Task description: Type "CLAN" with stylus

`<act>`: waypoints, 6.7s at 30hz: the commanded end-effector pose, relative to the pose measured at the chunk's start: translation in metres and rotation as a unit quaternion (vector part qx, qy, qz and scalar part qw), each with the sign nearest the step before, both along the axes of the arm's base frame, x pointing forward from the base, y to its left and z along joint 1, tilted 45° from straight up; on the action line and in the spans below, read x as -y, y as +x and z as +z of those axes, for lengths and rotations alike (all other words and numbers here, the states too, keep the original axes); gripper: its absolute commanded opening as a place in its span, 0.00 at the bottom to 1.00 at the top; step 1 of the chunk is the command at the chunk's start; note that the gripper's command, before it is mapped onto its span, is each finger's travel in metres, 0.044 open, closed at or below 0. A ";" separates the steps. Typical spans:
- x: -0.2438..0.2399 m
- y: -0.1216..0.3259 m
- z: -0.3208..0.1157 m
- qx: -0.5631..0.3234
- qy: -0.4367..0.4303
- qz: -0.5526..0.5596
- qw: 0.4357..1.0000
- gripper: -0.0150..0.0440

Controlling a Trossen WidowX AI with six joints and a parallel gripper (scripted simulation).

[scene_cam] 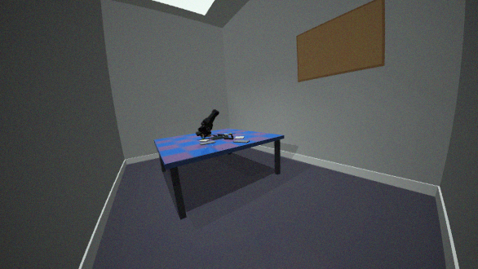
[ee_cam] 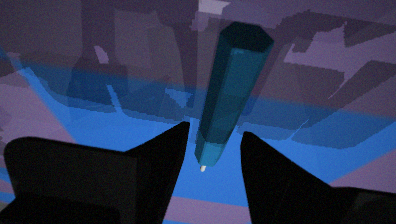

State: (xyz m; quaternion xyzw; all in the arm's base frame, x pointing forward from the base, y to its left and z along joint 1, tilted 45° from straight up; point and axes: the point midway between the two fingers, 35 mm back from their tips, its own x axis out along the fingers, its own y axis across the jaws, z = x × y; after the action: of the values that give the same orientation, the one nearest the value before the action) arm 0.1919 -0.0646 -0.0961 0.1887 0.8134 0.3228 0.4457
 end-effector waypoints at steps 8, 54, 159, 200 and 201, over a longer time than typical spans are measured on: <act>0.000 0.000 0.000 0.000 0.000 0.000 1.000 0.27; 0.019 0.050 0.048 0.122 -0.188 -0.120 0.967 0.25; -0.105 0.123 0.193 0.475 -0.053 -0.519 0.709 0.39; -0.117 0.122 0.181 0.475 -0.053 -0.519 0.709 0.39; -0.117 0.122 0.181 0.475 -0.053 -0.519 0.709 0.39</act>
State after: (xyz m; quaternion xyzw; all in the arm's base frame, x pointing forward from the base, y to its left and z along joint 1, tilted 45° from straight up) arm 0.3137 0.0522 0.0880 0.3780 0.2817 0.0490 0.8805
